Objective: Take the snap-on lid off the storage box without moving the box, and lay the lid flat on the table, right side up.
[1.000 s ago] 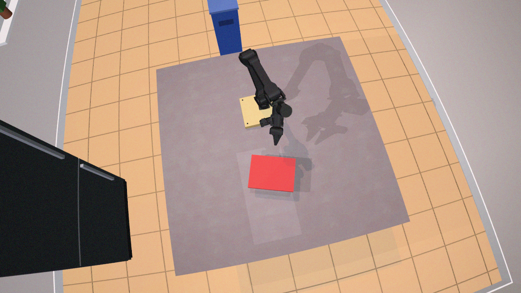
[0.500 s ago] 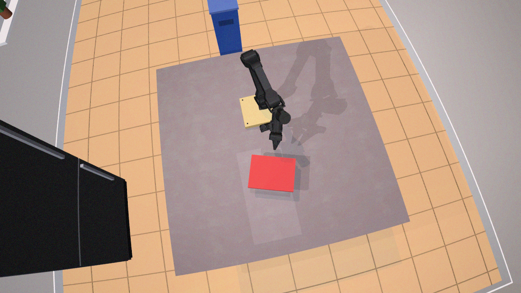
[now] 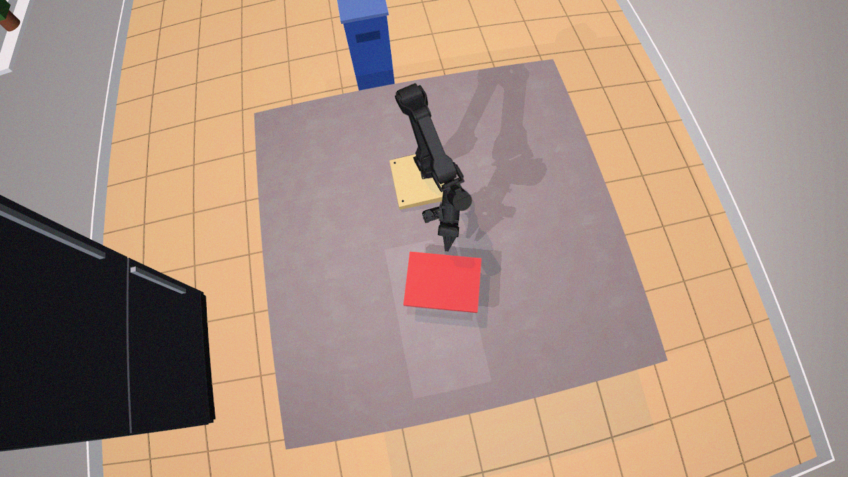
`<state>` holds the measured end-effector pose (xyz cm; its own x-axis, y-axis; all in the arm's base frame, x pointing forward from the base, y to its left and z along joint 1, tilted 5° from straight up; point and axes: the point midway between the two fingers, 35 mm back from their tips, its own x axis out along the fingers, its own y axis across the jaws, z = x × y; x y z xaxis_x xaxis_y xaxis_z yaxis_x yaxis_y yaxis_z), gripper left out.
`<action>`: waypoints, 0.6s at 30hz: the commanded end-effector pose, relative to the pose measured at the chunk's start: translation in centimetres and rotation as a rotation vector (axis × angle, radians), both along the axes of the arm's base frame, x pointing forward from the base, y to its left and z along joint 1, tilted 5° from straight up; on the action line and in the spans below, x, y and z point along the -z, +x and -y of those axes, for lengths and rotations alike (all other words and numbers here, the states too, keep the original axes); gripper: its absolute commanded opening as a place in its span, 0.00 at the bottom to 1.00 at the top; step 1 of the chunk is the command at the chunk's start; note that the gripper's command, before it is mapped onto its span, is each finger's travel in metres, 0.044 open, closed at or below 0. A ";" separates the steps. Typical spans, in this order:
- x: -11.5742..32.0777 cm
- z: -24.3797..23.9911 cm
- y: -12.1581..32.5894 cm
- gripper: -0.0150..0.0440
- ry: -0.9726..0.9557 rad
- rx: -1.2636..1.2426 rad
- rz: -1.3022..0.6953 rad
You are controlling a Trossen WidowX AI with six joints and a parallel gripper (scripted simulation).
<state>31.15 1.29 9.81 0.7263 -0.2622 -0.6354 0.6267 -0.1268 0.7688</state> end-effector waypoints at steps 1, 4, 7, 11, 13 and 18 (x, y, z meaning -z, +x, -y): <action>0.6 0.2 0.4 0.65 -0.001 -0.004 -0.006; 1.0 0.3 0.8 0.65 -0.001 -0.004 -0.006; 1.3 0.5 1.1 0.65 -0.002 -0.004 -0.005; 1.7 0.7 1.6 0.65 -0.002 -0.003 -0.005; 1.9 0.8 1.8 0.65 -0.002 -0.003 -0.004; 2.5 1.1 2.3 0.65 -0.002 -0.003 -0.003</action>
